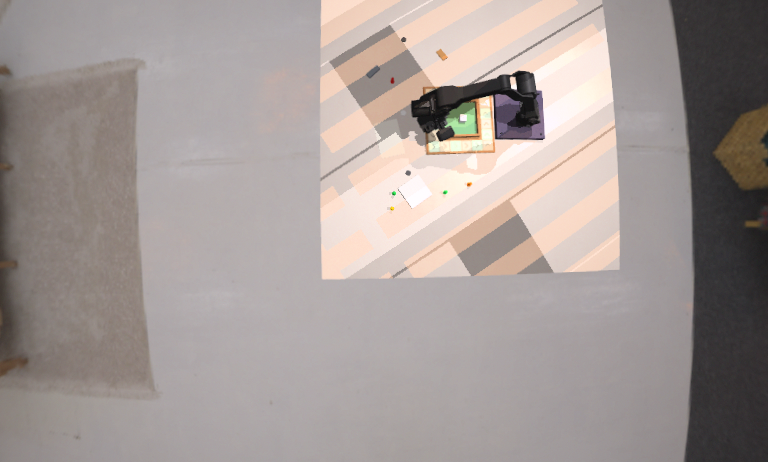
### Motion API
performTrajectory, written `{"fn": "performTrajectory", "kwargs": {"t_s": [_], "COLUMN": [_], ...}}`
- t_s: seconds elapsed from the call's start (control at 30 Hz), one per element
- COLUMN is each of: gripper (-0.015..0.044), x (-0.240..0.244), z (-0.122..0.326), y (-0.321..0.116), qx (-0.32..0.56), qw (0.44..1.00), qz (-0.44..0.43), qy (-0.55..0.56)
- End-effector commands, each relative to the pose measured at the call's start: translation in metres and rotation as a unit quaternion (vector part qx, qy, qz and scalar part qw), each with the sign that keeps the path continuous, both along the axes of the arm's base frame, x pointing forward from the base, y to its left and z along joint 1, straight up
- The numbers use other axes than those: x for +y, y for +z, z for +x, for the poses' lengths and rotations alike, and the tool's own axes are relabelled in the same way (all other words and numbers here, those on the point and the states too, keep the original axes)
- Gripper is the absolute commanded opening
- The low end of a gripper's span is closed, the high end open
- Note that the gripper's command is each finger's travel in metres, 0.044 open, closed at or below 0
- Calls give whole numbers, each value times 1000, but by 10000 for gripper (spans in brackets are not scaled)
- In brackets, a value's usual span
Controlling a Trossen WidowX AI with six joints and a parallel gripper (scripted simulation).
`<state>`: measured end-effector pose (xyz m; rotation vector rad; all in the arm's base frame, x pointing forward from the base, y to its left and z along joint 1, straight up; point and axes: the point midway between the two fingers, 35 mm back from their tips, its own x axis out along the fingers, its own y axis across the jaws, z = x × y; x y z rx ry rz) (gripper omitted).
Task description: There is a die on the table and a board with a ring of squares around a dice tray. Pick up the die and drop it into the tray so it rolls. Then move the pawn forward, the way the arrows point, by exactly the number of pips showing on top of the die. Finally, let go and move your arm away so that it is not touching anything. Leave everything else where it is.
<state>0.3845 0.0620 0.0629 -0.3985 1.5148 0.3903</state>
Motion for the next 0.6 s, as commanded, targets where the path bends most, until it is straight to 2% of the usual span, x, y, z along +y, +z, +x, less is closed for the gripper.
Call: {"fn": "performTrajectory", "kwargs": {"t_s": [0.0, 0.57], "gripper": [0, 0], "x": [1, -2], "z": [3, -8], "y": [25, 105], "qx": [-7, -7], "qw": [1000, 1000], "qz": [2, 2], "qy": [3, 3]}}
